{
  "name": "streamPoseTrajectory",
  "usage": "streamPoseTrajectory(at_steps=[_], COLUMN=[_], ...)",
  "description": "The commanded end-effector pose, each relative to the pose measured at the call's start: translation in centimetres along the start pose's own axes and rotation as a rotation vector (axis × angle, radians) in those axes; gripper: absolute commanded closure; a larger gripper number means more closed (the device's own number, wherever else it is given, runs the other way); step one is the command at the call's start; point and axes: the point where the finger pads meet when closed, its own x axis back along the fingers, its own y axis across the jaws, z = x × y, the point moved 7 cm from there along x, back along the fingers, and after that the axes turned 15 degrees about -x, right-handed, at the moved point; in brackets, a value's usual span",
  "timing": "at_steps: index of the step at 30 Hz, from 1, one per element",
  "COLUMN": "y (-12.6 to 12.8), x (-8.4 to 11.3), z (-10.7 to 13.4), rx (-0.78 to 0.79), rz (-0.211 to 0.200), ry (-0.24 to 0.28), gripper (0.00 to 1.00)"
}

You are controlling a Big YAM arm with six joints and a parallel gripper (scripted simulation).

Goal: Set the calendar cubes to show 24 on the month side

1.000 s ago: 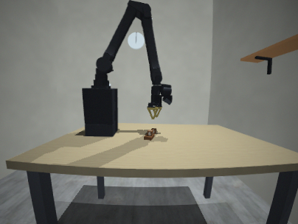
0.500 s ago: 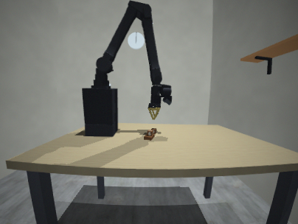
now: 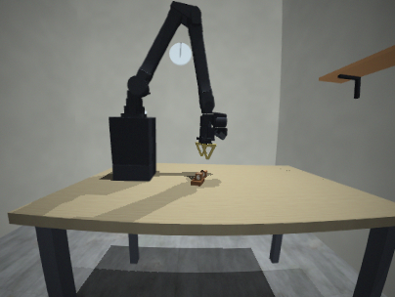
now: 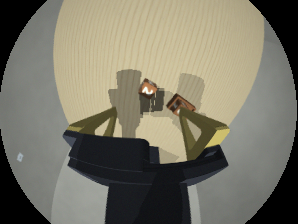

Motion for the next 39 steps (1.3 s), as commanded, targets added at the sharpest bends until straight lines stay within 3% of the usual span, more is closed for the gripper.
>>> streamPoseTrajectory(at_steps=[1, 9, 12, 15, 21, 23, 25, 31, 36, 37, 39], y=[0.3, 0.4, 0.4, 0.5, 0.3, 0.3, 0.4, 0.4, 0.5, 0.5, 0.5], x=[0.7, -0.1, -0.2, 0.7, -0.3, -0.3, 0.2, -0.4, -0.1, -0.1, -0.1], z=[-0.8, -0.2, -0.1, -0.9, -0.2, -0.2, -0.5, -0.1, -0.3, -0.3, -0.3], rx=[0.188, 0.39, 0.477, 0.557, 0.74, 0.74, 0.835, 0.999, 1.041, 1.041, 1.041], rz=[-0.011, -0.007, -0.007, -0.003, -0.004, -0.004, 0.0, -0.001, 0.002, 0.003, 0.003], ry=[-0.042, -0.019, -0.019, -0.051, -0.023, -0.023, -0.039, -0.024, -0.033, -0.033, -0.033], gripper=[0.0, 0.0, 0.0, 0.0, 0.0, 0.0, 0.0, 0.0, 0.0, 0.56, 0.56])
